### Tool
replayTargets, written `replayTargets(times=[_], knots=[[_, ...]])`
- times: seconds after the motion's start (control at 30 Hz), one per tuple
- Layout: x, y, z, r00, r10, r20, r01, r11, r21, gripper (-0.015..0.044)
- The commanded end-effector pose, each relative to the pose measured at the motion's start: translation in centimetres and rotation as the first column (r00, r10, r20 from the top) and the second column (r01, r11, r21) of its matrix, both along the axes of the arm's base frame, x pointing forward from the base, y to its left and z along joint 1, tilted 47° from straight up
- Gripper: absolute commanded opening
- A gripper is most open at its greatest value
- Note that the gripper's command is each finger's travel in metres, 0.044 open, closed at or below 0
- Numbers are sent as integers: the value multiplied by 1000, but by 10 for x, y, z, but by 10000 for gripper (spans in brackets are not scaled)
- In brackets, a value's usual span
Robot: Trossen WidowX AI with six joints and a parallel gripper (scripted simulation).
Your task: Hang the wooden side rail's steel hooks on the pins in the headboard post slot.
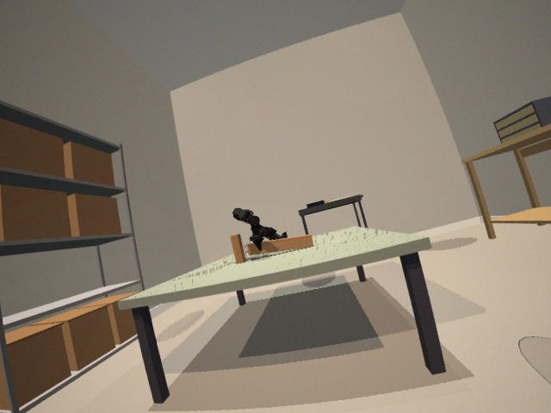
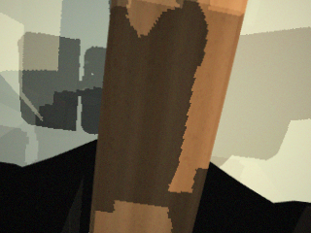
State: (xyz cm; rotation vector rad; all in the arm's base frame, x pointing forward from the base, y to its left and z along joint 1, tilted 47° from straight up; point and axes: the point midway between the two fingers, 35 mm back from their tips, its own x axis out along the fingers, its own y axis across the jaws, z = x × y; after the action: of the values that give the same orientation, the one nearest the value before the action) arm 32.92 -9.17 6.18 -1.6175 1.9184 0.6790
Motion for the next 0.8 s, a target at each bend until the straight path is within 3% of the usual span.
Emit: replayTargets(times=[0.0, 0.77], knots=[[3, 1, 4, 1000, 9, 9, -9, 1000, 4, 0], [1, -1, 6, 1000, 9, 9, -9, 1000, 4, 0]])
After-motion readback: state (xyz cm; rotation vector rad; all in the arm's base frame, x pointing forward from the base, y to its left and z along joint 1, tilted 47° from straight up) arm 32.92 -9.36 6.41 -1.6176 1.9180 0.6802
